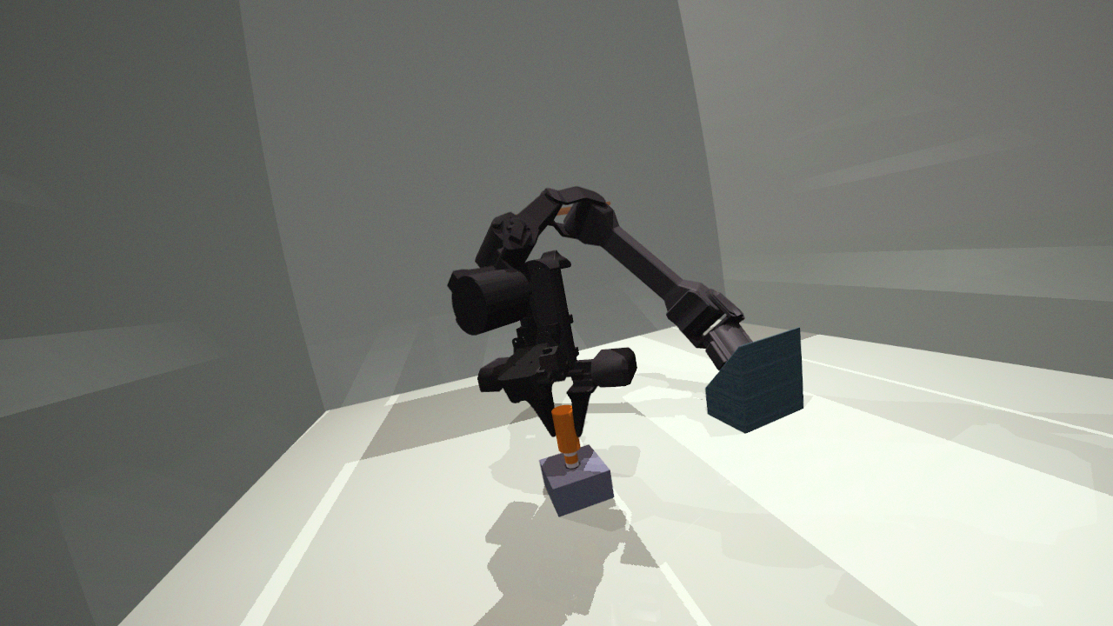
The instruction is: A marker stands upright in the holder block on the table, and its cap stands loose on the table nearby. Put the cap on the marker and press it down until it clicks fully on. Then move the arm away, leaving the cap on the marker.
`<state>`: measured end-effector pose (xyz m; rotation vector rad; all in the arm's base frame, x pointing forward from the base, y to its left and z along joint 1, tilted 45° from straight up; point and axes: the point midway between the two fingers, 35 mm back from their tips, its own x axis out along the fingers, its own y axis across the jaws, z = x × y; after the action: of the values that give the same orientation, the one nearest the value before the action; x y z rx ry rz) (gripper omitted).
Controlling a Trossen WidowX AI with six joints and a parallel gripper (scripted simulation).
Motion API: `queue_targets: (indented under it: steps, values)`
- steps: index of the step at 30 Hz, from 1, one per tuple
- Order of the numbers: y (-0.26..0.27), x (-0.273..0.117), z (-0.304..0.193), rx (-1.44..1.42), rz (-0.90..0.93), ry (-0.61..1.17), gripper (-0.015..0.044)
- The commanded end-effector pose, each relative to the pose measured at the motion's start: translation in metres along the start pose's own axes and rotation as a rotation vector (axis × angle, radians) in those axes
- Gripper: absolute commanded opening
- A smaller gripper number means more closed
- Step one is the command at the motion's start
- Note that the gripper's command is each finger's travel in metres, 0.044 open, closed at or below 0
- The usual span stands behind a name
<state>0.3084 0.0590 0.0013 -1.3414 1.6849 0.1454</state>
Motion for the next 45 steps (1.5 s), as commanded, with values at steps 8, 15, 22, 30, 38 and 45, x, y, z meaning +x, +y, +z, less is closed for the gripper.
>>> queue_targets:
  steps: [8, 15, 22, 30, 38, 45]
  values:
    - [0.000, 0.000, 0.000, 0.000, 0.000, 0.000, 0.0420]
    - [-0.001, -0.053, 0.002, -0.001, 0.003, -0.003, 0.0440]
    - [0.001, -0.075, 0.001, 0.014, 0.003, -0.002, 0.0414]
    - [0.003, -0.067, 0.000, 0.703, 0.000, 0.000, 0.0204]
    - [0.004, -0.065, 0.000, 0.931, -0.001, 0.000, 0.0000]
    - [0.004, -0.065, 0.000, 0.931, -0.001, 0.000, 0.0000]
